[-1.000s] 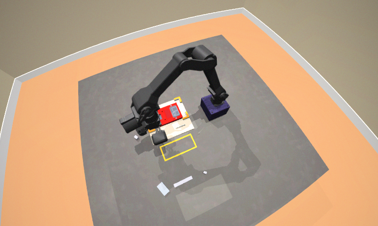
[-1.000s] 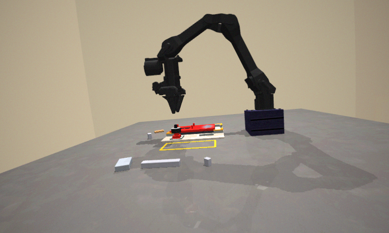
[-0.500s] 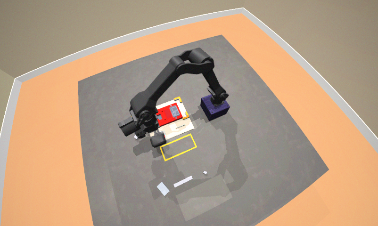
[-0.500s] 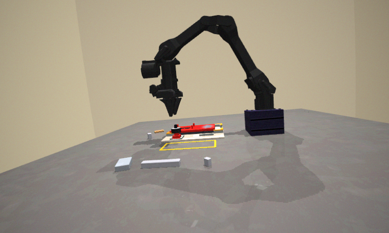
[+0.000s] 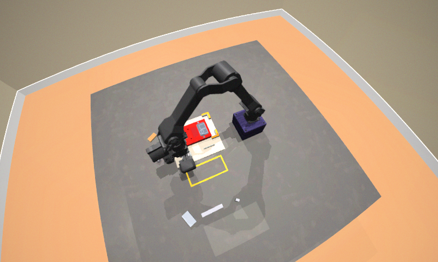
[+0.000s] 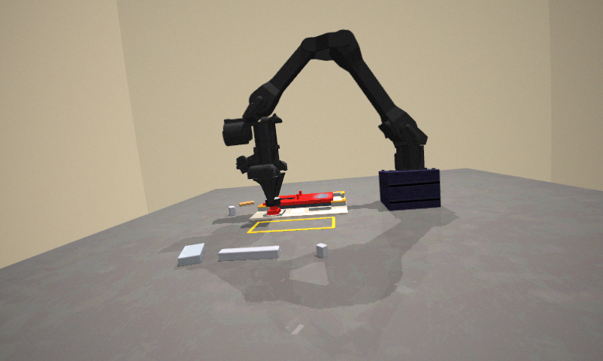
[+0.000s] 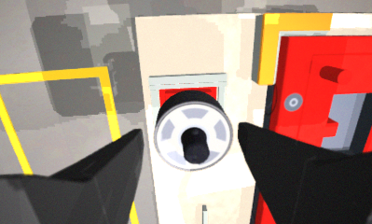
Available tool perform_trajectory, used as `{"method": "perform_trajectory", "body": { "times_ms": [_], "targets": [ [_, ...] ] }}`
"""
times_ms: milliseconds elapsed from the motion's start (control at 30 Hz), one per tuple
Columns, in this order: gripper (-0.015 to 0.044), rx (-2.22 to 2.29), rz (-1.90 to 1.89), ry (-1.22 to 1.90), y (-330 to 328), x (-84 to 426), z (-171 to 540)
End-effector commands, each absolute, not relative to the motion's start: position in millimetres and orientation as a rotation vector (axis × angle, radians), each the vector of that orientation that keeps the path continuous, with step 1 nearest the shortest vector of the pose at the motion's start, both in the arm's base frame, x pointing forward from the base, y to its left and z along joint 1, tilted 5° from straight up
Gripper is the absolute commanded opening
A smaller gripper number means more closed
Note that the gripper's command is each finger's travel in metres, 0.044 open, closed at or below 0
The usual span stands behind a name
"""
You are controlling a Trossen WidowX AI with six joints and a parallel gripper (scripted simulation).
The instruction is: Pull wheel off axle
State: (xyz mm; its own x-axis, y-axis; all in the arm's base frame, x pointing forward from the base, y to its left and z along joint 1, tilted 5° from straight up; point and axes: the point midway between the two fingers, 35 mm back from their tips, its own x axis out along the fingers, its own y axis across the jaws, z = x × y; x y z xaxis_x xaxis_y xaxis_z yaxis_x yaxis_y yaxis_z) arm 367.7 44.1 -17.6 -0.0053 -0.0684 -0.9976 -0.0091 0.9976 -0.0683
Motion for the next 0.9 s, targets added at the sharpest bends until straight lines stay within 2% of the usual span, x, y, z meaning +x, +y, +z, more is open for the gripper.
{"method": "perform_trajectory", "body": {
  "times_ms": [0,267,467,867],
  "targets": [
    [0.0208,-0.061,-0.047,1.579,44.1,367.2,-17.8],
    [0.0155,-0.061,-0.047,1.579,44.1,367.2,-17.8],
    [0.0,-0.061,-0.047,1.578,44.2,367.3,-16.7],
    [0.0,-0.062,-0.046,1.577,44.5,367.5,-12.8]
  ]
}}
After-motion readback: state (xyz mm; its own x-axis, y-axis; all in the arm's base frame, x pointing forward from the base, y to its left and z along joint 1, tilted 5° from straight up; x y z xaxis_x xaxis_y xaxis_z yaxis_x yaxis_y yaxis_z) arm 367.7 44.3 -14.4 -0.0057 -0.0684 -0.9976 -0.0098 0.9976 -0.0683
